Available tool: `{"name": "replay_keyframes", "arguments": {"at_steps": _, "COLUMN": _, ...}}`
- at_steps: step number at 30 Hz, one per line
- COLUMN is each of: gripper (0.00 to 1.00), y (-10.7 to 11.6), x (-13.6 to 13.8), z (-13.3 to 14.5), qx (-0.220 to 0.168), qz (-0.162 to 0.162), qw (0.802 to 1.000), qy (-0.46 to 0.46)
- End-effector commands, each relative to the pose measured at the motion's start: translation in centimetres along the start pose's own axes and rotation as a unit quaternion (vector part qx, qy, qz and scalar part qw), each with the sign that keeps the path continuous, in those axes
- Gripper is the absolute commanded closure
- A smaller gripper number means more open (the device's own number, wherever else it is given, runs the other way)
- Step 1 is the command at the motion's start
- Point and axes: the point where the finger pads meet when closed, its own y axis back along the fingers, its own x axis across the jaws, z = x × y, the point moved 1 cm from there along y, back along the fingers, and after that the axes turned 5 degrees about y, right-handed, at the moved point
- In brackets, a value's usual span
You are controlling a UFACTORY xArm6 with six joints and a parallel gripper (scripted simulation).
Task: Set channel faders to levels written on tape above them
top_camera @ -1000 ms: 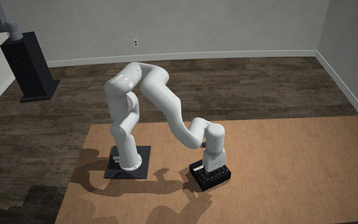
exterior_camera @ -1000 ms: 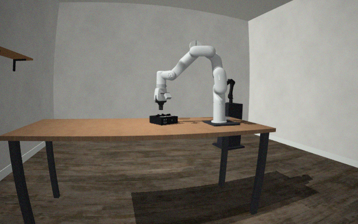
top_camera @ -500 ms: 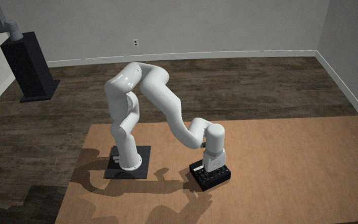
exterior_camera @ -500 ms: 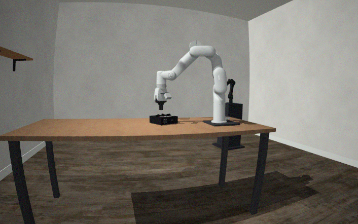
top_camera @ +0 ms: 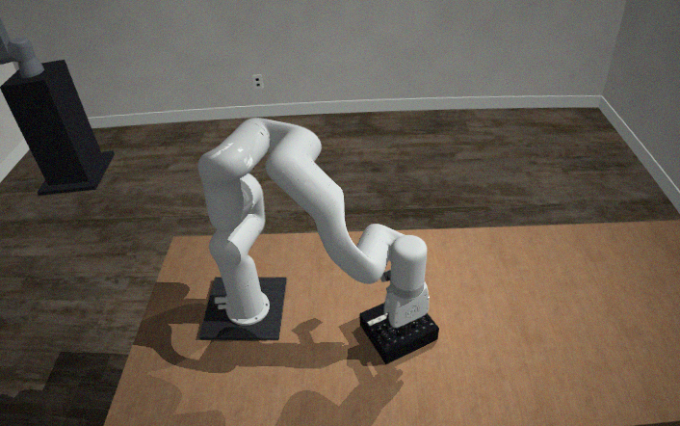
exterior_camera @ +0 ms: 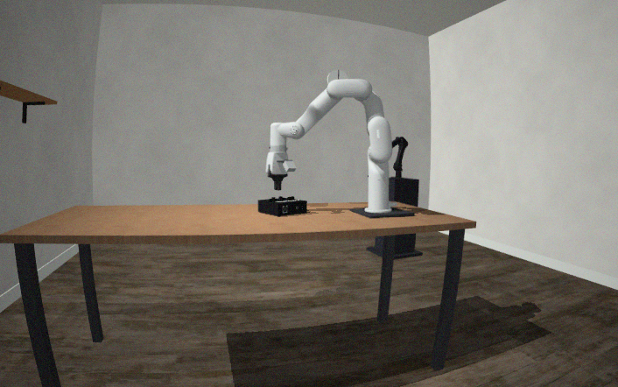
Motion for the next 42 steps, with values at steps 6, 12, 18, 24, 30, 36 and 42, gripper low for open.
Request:
{"name": "replay_keyframes", "arguments": {"at_steps": 6, "gripper": 1.0, "y": -0.1, "x": 0.1, "z": 0.1, "qx": -0.002, "qz": 0.001, "qw": 1.0, "qy": 0.001}}
{"name": "replay_keyframes", "arguments": {"at_steps": 12, "gripper": 1.0, "y": -0.4, "x": 0.1, "z": 0.2, "qx": -0.002, "qz": 0.002, "qw": 1.0, "qy": 0.002}}
{"name": "replay_keyframes", "arguments": {"at_steps": 18, "gripper": 1.0, "y": -0.9, "x": 0.1, "z": 0.2, "qx": -0.002, "qz": 0.002, "qw": 1.0, "qy": 0.002}}
{"name": "replay_keyframes", "arguments": {"at_steps": 24, "gripper": 1.0, "y": -1.2, "x": 0.1, "z": 0.3, "qx": -0.002, "qz": 0.002, "qw": 1.0, "qy": 0.002}}
{"name": "replay_keyframes", "arguments": {"at_steps": 30, "gripper": 1.0, "y": -1.6, "x": 0.1, "z": 0.3, "qx": -0.002, "qz": 0.002, "qw": 1.0, "qy": 0.002}}
{"name": "replay_keyframes", "arguments": {"at_steps": 36, "gripper": 1.0, "y": -2.0, "x": 0.1, "z": 0.3, "qx": -0.002, "qz": 0.002, "qw": 1.0, "qy": 0.002}}
{"name": "replay_keyframes", "arguments": {"at_steps": 42, "gripper": 1.0, "y": -2.1, "x": 0.1, "z": 0.4, "qx": -0.002, "qz": 0.002, "qw": 1.0, "qy": 0.002}}
